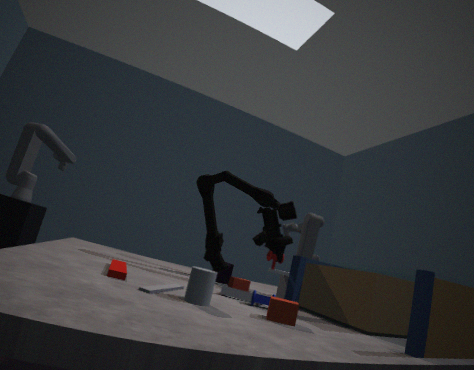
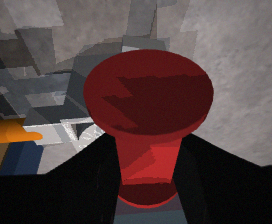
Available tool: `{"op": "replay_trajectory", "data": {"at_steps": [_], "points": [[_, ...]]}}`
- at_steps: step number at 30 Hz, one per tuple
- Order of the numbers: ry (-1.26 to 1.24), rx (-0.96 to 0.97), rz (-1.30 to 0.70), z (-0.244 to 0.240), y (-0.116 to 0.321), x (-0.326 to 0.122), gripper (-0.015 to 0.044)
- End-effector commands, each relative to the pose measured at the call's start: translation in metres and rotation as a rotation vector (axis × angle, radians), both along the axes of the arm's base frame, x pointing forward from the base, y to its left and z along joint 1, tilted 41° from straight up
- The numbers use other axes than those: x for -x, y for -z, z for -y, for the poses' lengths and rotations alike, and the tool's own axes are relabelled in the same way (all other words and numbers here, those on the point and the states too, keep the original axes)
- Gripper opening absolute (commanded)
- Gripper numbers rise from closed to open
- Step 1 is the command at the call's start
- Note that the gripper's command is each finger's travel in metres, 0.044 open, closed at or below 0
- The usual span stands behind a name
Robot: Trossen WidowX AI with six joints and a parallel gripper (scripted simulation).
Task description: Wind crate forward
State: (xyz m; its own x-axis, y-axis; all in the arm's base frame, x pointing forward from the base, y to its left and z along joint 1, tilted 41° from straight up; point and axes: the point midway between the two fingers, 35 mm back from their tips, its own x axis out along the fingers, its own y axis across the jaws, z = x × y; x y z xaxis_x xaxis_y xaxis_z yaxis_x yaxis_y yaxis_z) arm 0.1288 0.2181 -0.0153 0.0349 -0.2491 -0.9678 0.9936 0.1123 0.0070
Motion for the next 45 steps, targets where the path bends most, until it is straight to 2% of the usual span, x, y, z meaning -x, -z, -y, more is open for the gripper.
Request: {"op": "replay_trajectory", "data": {"at_steps": [1,13,15,32,37,45], "points": [[0.011,0.011,0.049,0.002,0.000,-0.023,0.0000],[0.011,0.011,0.050,-0.002,0.001,-0.041,0.0000],[0.008,0.005,0.016,-0.002,-0.001,-0.025,0.0000],[0.008,0.005,0.016,-0.002,-0.001,-0.026,0.0440],[0.008,0.004,0.015,-0.006,-0.005,-0.025,0.0440],[0.009,0.004,0.010,-0.044,-0.050,-0.017,0.0440]]}}
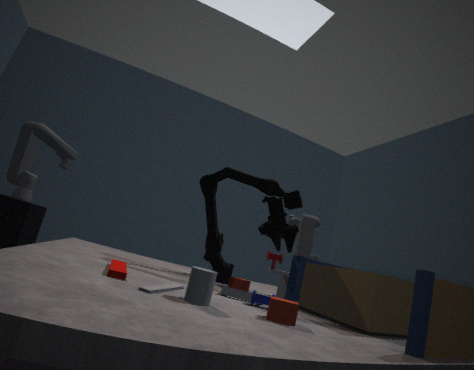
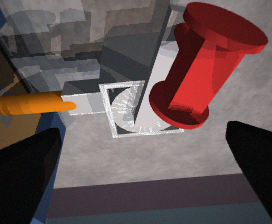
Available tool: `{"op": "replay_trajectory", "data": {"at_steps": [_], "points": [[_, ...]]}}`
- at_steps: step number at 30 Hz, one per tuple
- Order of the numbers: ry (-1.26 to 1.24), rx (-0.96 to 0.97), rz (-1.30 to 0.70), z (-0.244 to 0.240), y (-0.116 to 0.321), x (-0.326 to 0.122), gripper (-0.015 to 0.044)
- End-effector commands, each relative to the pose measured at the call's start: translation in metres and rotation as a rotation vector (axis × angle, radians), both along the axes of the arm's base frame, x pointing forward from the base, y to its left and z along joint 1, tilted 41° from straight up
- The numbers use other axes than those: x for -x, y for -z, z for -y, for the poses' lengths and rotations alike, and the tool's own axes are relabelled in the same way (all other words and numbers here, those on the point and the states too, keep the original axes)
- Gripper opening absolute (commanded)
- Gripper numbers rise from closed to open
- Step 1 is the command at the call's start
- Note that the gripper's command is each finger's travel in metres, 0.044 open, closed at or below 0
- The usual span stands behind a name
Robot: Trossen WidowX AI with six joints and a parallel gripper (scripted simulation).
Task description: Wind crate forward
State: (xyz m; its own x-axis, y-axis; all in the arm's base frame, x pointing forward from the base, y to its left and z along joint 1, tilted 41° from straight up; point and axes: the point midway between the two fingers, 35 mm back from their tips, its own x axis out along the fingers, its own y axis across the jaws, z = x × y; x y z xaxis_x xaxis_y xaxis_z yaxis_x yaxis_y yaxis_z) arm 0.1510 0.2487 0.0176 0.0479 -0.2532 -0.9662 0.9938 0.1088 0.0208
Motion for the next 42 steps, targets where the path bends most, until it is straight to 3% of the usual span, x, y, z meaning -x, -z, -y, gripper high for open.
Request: {"op": "replay_trajectory", "data": {"at_steps": [1,6,12,16,31,42], "points": [[0.005,0.000,-0.004,-0.013,-0.017,0.005,0.0440],[0.005,0.000,-0.004,-0.014,-0.019,0.006,0.0440],[0.005,0.001,-0.006,-0.022,-0.065,0.033,0.0440],[0.005,0.002,-0.007,-0.022,-0.072,0.038,0.0440],[-0.014,0.208,0.048,-0.114,0.007,0.025,0.0440],[-0.014,0.253,0.059,-0.122,0.021,0.026,0.0440]]}}
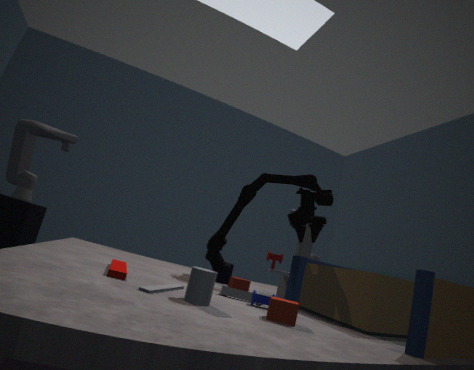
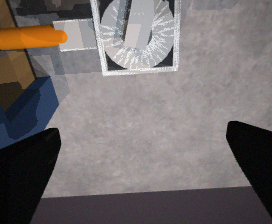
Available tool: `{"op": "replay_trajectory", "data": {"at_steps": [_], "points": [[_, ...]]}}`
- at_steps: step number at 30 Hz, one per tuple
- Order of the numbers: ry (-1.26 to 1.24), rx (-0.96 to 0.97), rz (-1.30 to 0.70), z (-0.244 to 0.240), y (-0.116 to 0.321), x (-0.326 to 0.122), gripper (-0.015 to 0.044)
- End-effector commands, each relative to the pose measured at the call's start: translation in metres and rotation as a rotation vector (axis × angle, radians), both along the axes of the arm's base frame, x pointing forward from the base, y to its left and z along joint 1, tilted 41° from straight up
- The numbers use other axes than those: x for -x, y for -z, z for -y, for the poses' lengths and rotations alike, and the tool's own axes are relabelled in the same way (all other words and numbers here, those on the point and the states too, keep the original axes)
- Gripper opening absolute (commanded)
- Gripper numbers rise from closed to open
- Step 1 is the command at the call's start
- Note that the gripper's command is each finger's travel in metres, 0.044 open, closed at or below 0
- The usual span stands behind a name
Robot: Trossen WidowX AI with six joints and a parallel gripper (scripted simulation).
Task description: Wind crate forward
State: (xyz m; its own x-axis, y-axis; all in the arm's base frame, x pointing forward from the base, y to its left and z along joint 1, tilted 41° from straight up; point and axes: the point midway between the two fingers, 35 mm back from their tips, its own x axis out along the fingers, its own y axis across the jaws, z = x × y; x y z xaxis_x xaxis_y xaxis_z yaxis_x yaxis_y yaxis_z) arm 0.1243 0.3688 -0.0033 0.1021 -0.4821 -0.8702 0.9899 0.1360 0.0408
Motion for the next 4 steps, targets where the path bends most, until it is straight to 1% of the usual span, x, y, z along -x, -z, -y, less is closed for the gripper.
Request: {"op": "replay_trajectory", "data": {"at_steps": [1,4], "points": [[0.005,0.003,0.009,-0.0018,0.0002,-0.0010,0.0440],[0.005,0.003,0.009,-0.0018,0.0002,-0.0010,0.0440]]}}
